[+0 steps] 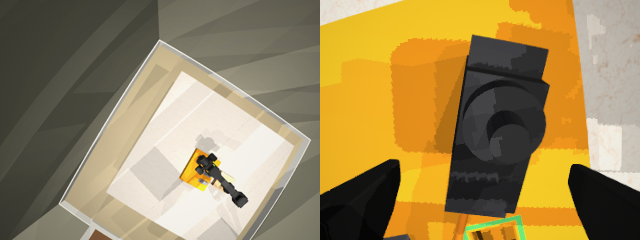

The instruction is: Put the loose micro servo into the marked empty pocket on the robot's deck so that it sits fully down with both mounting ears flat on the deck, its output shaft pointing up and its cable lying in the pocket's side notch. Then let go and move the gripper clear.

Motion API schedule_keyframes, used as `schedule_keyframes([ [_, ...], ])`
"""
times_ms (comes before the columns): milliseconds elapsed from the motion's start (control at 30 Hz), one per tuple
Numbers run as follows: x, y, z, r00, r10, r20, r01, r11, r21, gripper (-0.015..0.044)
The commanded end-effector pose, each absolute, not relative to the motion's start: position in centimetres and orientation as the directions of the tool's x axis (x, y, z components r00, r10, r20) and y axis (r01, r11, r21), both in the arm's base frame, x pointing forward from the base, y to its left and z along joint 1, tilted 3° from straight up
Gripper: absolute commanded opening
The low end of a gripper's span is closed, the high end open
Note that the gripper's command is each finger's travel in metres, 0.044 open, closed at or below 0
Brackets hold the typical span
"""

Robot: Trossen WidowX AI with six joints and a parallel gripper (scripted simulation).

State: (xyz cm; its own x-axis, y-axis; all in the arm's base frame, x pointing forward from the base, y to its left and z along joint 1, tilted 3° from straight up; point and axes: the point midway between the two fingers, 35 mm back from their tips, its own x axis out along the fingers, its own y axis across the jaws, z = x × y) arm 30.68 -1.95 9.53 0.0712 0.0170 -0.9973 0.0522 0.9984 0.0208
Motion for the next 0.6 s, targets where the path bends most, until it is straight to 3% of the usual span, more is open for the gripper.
schedule_keyframes([
  [0, 30.6, -1.9, 9.3, 0.067, 0.020, -0.998, 0.055, 0.998, 0.024, 0.0282],
  [167, 30.6, -1.9, 9.3, 0.067, 0.020, -0.998, 0.055, 0.998, 0.024, 0.0151],
  [400, 30.6, -1.9, 9.3, 0.067, 0.020, -0.998, 0.055, 0.998, 0.024, 0.0105],
  [533, 30.6, -1.9, 10.1, 0.067, 0.020, -0.998, 0.055, 0.998, 0.024, 0.0000],
  [567, 30.6, -1.9, 10.4, 0.067, 0.020, -0.998, 0.055, 0.998, 0.024, 0.0000],
])
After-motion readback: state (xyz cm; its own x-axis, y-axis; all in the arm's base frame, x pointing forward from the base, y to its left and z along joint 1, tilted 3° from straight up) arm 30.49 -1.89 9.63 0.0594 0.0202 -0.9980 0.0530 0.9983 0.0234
